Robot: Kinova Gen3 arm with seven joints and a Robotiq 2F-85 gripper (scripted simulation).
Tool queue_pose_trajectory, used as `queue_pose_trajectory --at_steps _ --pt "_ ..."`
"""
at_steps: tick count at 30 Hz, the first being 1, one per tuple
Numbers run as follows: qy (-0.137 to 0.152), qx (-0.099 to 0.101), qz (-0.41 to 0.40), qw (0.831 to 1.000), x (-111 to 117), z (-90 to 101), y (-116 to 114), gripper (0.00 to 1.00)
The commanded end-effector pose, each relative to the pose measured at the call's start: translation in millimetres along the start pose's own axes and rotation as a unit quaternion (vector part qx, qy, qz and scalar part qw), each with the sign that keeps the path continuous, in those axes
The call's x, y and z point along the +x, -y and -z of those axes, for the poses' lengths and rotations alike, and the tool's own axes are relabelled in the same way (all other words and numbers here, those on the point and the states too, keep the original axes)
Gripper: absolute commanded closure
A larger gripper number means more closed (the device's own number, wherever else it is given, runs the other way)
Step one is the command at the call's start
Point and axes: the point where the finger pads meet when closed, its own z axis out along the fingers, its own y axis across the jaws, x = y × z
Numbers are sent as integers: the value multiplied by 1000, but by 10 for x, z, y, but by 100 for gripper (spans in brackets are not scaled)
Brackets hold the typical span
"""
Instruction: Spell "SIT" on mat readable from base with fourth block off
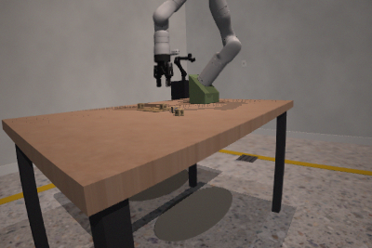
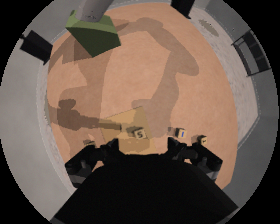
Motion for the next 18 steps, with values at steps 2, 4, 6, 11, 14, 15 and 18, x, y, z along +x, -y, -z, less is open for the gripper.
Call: queue_pose_trajectory --at_steps 2,4,6,11,14,15,18 --pt "-4 5 -36 999 9 -17 -58 0" --pt "-5 6 -66 998 13 -23 -82 0" --pt "-6 8 -99 995 17 -29 -109 0" --pt "-8 10 -150 989 22 -38 -153 0" --pt "-8 11 -205 979 24 -46 -203 0" --pt "-8 12 -223 975 25 -49 -221 0" --pt "-8 14 -279 960 25 -56 -278 0"
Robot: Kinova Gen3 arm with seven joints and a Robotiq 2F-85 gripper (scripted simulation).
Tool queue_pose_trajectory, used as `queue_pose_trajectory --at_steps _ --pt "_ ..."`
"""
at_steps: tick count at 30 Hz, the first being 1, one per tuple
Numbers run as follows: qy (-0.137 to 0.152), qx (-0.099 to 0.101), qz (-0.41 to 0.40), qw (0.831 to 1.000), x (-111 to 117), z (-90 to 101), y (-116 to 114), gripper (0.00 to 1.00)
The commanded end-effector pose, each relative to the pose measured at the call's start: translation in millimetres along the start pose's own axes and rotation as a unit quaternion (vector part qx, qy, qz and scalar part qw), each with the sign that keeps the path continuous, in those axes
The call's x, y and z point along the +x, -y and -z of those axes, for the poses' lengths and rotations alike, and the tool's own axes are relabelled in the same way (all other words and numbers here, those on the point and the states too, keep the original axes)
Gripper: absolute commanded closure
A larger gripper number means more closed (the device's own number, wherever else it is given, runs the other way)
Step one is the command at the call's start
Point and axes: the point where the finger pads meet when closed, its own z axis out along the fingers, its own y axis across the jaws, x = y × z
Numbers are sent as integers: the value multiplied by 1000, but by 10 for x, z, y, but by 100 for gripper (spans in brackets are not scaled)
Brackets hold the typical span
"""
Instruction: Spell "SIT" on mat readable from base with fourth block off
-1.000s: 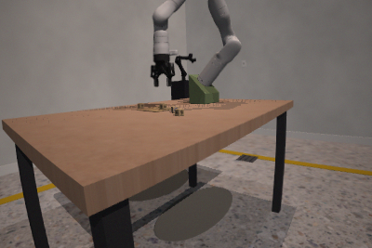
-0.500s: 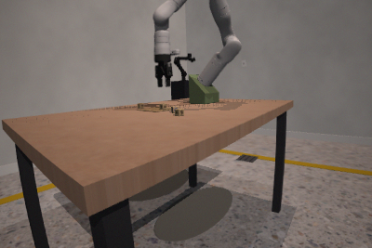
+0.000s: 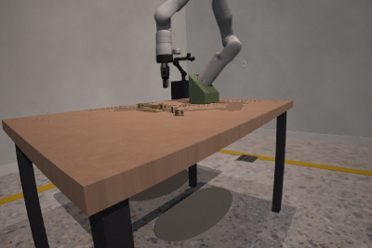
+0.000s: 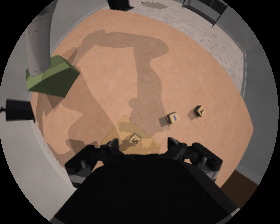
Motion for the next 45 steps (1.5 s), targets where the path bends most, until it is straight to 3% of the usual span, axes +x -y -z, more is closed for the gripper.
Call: queue_pose_trajectory --at_steps 1,11,24,26,39,45 --pt "0 7 -30 1000 50 -20 -73 0" --pt "2 7 -187 982 131 -32 -232 0" --pt "5 -2 -403 915 256 -35 -515 0" --pt "5 -2 -403 915 256 -35 -515 0" --pt "2 -13 -531 847 347 -28 -733 0" --pt "1 -16 -552 834 364 -26 -772 0"
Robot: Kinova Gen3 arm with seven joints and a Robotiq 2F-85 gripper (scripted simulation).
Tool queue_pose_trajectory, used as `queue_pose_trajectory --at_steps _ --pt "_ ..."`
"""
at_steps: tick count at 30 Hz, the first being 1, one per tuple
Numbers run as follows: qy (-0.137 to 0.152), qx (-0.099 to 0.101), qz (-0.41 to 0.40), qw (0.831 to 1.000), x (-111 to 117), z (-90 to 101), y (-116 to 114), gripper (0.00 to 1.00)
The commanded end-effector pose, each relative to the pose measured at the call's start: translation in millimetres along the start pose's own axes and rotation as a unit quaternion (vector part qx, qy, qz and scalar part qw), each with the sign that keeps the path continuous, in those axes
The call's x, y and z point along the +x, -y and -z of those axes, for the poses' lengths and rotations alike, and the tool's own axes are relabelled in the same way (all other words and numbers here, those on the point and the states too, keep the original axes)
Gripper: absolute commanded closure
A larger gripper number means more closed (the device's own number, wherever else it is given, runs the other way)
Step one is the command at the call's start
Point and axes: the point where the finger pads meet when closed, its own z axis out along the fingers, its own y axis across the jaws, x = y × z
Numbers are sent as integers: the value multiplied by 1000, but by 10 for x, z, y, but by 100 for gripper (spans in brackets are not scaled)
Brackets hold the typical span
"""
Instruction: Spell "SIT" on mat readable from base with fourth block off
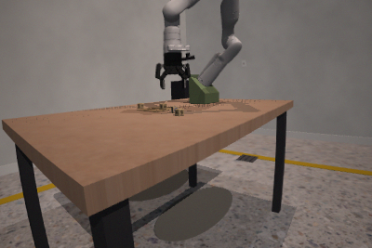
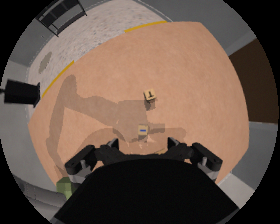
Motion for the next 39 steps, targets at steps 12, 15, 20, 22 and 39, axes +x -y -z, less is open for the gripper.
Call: queue_pose_trajectory --at_steps 12,15,20,22,39 --pt "-2 -3 -30 1000 72 6 0 0" --pt "-2 -3 -30 1000 73 6 0 0" --pt "-2 -3 -30 1000 73 6 0 38" --pt "-2 -3 -30 1000 73 6 0 38" --pt "-2 -3 -30 1000 73 6 0 38"
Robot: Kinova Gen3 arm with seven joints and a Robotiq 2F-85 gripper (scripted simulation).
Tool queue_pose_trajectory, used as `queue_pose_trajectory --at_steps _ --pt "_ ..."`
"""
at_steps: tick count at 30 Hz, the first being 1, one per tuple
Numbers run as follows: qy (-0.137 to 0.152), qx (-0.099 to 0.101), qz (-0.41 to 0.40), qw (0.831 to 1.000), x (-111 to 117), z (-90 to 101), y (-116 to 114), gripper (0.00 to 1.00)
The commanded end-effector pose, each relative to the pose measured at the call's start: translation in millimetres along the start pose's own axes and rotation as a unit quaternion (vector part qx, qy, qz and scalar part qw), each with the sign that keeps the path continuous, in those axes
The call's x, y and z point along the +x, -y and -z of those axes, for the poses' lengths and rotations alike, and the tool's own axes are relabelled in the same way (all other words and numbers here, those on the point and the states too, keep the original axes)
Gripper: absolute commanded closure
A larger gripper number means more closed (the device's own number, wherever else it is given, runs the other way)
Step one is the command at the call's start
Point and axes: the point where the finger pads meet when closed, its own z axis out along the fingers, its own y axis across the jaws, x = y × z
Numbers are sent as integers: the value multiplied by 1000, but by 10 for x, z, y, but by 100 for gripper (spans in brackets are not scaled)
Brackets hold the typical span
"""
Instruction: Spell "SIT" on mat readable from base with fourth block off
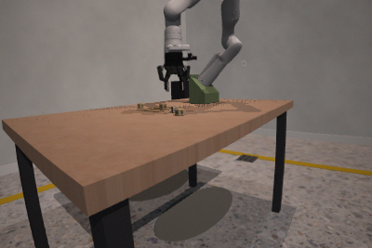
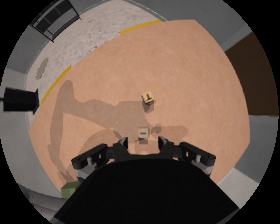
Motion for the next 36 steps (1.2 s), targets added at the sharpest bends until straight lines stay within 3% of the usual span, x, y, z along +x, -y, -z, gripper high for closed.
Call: queue_pose_trajectory --at_steps 1,20,36 --pt "0 -1 0 1000 0 7 -6 38" --pt "0 -1 0 1000 0 -3 -6 38" --pt "0 -1 0 1000 2 -126 -7 38"
